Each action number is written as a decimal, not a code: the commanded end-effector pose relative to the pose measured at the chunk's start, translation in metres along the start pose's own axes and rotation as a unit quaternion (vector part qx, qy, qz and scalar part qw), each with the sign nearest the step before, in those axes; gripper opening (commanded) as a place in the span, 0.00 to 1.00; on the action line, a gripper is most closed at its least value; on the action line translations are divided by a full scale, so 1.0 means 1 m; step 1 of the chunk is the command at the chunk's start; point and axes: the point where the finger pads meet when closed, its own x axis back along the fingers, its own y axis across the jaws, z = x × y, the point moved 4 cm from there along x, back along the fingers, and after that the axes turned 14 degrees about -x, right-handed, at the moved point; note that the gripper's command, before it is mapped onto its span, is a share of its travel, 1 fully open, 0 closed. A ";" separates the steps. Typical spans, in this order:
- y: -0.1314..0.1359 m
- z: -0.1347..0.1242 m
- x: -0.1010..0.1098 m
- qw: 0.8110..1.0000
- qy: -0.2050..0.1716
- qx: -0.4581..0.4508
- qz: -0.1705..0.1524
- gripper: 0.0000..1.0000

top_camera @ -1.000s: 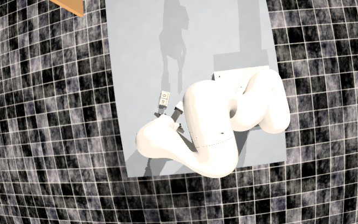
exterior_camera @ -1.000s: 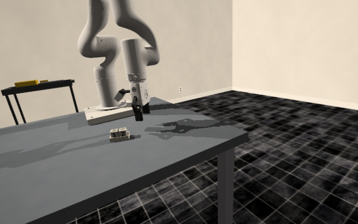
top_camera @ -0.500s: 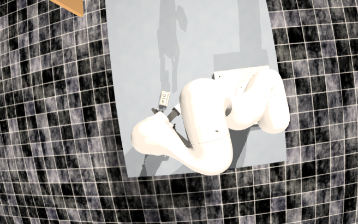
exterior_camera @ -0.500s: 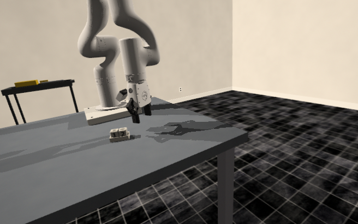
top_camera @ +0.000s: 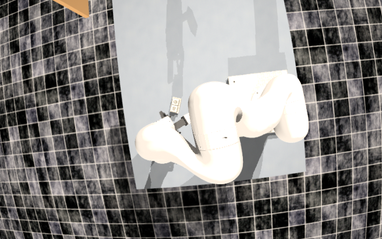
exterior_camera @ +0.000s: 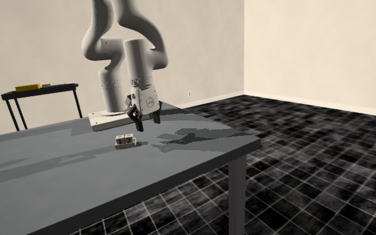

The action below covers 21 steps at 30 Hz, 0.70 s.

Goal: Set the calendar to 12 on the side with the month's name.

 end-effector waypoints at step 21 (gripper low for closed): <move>-0.028 -0.040 0.001 0.978 -0.001 -0.208 0.003 1.00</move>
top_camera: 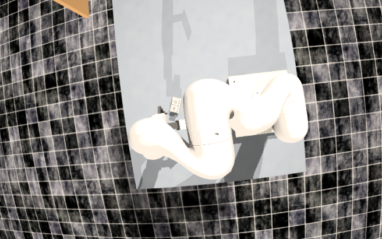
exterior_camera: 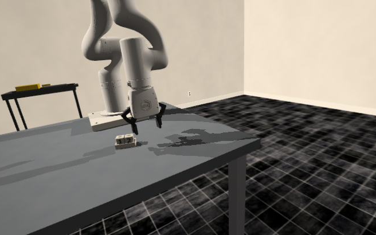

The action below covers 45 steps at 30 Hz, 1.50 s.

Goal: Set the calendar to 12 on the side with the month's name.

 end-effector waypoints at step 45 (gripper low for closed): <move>-0.013 -0.063 -0.008 0.964 -0.003 -0.265 0.004 1.00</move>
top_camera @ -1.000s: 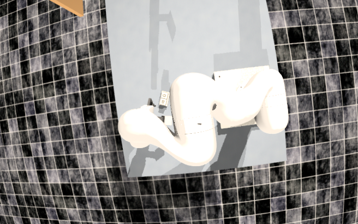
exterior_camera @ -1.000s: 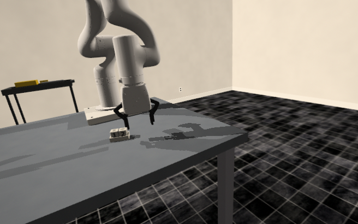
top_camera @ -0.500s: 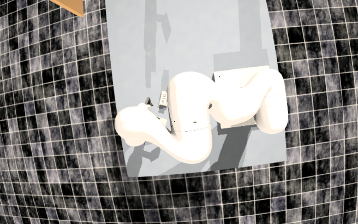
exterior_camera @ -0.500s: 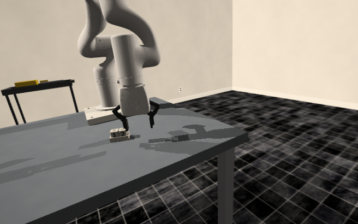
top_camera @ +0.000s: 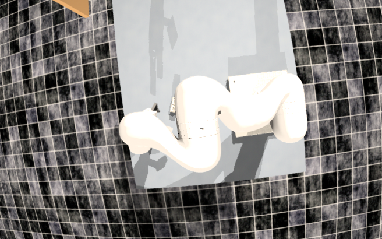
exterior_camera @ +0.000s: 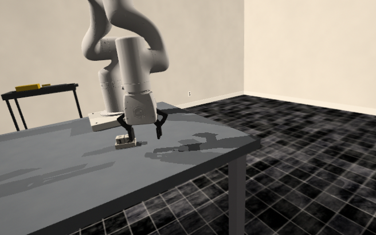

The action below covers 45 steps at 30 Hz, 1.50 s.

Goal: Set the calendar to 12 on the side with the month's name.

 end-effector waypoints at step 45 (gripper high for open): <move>0.001 -0.001 -0.030 1.000 -0.001 0.000 -0.001 1.00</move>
